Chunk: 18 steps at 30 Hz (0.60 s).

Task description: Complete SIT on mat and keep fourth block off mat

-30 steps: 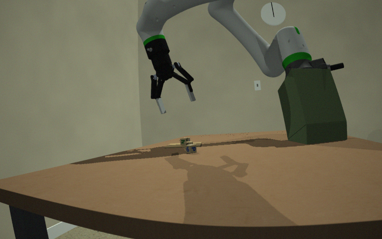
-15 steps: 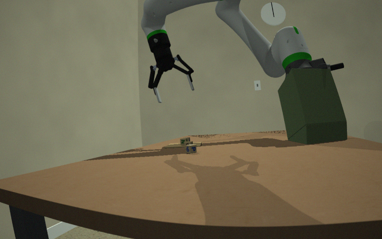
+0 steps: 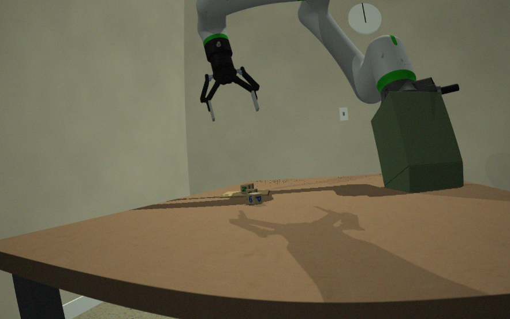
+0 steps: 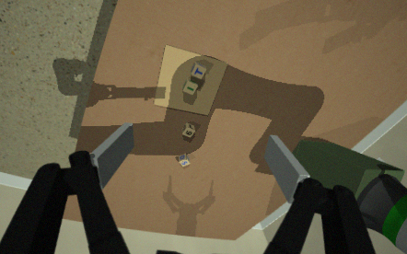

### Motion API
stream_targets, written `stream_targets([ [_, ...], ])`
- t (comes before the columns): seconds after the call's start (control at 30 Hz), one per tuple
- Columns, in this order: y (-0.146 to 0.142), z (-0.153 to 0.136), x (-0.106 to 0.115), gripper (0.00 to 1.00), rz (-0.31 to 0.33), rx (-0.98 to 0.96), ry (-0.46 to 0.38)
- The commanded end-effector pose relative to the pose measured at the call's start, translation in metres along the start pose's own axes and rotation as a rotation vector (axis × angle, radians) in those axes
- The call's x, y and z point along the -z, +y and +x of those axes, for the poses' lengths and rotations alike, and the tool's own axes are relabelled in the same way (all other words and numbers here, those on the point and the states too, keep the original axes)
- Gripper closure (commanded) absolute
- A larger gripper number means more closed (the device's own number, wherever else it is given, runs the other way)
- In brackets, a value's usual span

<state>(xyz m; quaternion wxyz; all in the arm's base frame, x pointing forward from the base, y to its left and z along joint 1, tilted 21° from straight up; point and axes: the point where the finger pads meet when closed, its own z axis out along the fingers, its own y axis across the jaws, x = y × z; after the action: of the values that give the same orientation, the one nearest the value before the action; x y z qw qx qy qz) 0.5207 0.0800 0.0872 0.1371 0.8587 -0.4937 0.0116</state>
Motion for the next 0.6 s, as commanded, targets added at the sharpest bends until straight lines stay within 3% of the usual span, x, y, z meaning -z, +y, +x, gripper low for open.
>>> stream_targets([
  [0.0, 0.003, 0.005, 0.008, 0.00, 0.006, 0.053, -0.019],
  [0.07, 0.011, 0.016, 0.026, 0.00, 0.031, 0.168, -0.038],
  [0.4, 0.026, 0.033, 0.055, 0.00, 0.080, 0.358, -0.061],
  [0.43, 0.032, 0.039, 0.066, 0.00, 0.100, 0.429, -0.066],
  [0.57, 0.033, 0.040, 0.068, 0.00, 0.102, 0.437, -0.066],
])
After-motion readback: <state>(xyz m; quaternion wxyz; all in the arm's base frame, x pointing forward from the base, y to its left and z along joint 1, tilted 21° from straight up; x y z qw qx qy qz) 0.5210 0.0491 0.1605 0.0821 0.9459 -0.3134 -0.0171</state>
